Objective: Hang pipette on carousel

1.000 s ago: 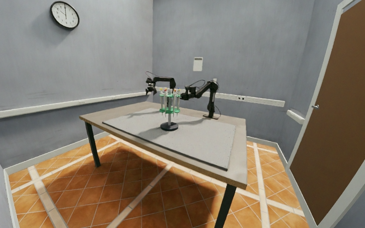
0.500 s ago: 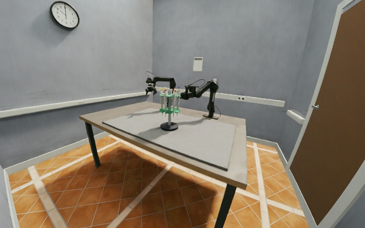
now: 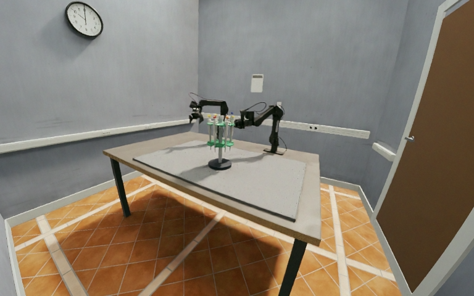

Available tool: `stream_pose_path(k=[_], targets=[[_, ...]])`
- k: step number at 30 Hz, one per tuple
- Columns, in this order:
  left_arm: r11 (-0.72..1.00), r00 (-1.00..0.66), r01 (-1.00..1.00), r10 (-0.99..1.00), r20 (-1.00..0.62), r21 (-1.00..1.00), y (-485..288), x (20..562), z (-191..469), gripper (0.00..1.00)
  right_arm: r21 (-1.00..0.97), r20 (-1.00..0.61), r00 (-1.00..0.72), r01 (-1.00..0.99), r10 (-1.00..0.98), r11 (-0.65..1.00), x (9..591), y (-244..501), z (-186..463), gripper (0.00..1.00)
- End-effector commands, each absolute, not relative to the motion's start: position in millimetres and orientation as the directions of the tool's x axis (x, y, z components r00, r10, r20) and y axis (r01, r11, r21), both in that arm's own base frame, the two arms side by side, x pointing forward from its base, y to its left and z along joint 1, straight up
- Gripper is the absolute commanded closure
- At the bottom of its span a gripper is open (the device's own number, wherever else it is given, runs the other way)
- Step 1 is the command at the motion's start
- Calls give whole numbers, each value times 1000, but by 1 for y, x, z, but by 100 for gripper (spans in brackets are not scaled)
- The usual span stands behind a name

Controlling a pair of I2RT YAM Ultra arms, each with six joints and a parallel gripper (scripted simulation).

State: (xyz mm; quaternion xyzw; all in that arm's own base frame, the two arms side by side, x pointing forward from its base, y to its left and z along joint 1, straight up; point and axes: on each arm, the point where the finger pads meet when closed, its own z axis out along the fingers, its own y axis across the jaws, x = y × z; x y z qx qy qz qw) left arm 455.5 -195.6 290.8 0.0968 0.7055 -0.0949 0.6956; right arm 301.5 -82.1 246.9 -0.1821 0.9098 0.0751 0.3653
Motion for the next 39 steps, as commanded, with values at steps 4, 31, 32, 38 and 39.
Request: stream_pose_path(k=[4,31,32,38,39], targets=[[964,46,264,-18,-999,-5,-190,454,322,88,-9,-712,-645,-388,-278,921,305,-85,253,0],[964,46,264,-18,-999,-5,-190,454,322,88,-9,-712,-645,-388,-278,921,305,-85,253,0],[964,46,264,-18,-999,-5,-190,454,322,88,-9,-712,-645,-388,-278,921,305,-85,253,0],[964,12,264,-1,-1000,3,-187,449,302,88,-9,-712,-645,-388,-278,921,305,-85,253,0],[964,30,267,-10,-999,-1,-189,450,311,88,-9,-712,-645,-388,-278,921,305,-85,253,0]])
